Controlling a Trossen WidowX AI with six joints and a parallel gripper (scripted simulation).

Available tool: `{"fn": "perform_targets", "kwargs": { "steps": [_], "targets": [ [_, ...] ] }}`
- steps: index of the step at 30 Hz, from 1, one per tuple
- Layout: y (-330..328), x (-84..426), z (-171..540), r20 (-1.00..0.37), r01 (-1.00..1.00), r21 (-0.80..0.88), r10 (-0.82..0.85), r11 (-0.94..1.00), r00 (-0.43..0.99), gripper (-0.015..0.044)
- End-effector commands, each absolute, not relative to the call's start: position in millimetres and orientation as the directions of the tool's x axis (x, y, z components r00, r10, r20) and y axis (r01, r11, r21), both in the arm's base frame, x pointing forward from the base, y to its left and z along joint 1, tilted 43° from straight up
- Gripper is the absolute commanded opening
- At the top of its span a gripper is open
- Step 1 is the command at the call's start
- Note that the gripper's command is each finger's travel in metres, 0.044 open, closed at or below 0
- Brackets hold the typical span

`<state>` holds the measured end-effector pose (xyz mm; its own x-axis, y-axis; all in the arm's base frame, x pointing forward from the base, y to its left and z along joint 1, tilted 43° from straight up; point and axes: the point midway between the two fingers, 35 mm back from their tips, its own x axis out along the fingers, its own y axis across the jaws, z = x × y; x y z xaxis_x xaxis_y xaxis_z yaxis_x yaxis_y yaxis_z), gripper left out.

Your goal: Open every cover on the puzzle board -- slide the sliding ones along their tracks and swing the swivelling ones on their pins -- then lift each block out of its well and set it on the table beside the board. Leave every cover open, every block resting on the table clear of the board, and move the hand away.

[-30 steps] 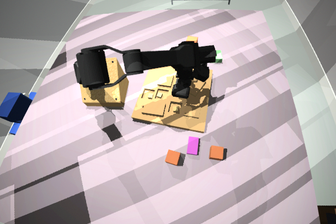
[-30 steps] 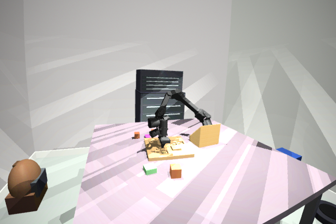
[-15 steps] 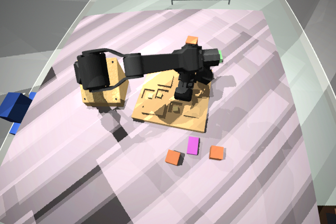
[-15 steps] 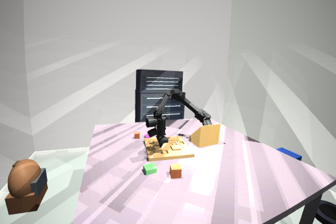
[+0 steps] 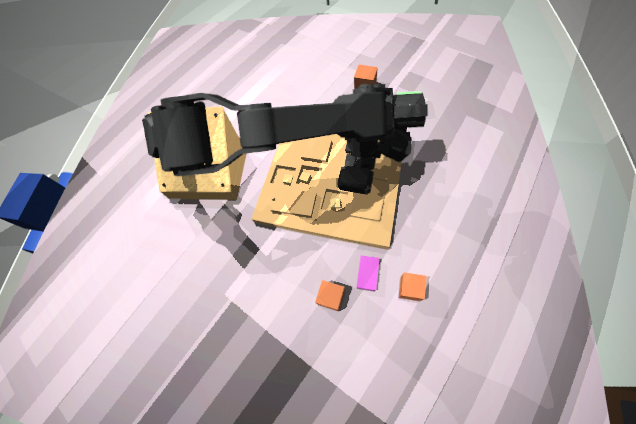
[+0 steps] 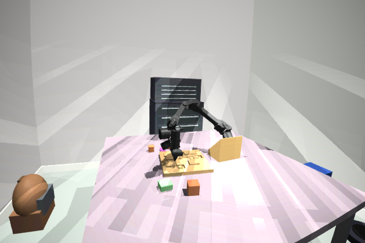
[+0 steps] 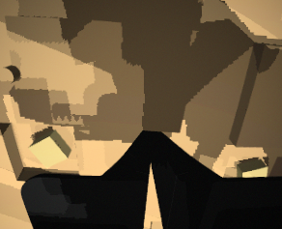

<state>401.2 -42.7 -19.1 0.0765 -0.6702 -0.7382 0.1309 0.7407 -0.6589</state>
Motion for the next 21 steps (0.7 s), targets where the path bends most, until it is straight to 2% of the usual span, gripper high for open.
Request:
{"fn": "perform_targets", "kwargs": {
  "steps": [1, 21],
  "targets": [
    [-41, 403, -15, -0.735, 0.132, -0.662, -0.674, 0.738, 0.079, 0.0],
    [-23, 402, 4, -0.736, 0.132, -0.661, -0.673, 0.739, 0.079, 0.0]
  ]
}}
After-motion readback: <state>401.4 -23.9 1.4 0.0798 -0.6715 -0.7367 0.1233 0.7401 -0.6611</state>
